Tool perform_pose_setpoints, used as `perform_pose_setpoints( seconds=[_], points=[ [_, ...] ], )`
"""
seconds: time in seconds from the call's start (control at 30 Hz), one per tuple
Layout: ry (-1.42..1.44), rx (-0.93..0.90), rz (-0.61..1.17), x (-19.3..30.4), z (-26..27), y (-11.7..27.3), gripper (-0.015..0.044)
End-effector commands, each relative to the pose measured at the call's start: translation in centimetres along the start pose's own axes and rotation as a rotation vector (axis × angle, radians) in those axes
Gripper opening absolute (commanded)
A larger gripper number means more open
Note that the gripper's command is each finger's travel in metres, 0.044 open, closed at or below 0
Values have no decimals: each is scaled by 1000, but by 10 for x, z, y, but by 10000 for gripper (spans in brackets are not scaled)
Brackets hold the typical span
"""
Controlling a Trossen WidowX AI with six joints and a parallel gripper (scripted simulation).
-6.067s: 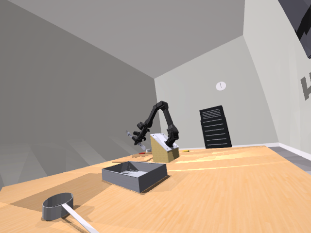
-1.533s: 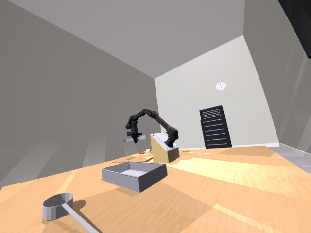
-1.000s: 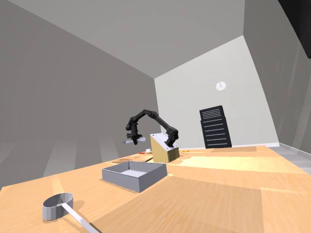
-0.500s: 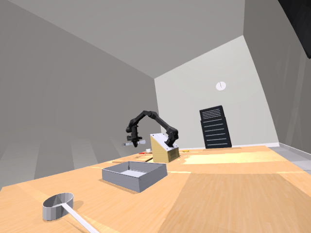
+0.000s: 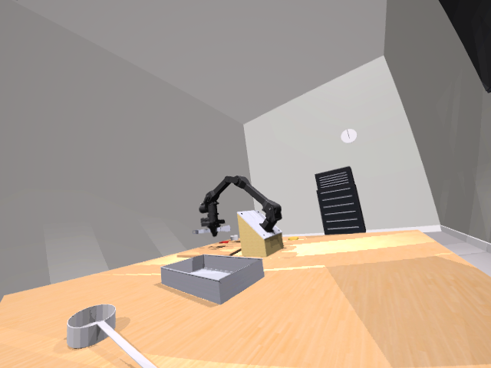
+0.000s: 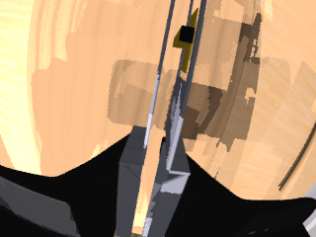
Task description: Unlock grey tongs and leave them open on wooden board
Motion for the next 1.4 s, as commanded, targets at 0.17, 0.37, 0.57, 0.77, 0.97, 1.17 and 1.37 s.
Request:
perform_pose_setpoints(
  seconds=[0.17,0.37,0.57,0.77,0.97,1.17,1.37],
  points=[
    [-5,7,-8,1,0,-13,-150],
    [-5,8,-12,2,0,-23,-150],
    [-5,9,-15,4,1,-32,-150],
    [-5,10,-19,6,1,-42,-150],
    [-5,10,-20,7,1,-46,-150],
    [0,5,-13,8,2,-46,-19],
    [0,5,-13,8,2,-46,139]
  ],
)
Point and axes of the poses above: the point midway between the two fingers, 35 mm back from their tips, its own y axis back along the fingers, its own z axis across the jaws, x = y × z, the point moved 5 cm from there along y, back along the fingers, and after that the axes turned 3 degrees about y, right-handed, at the moved point
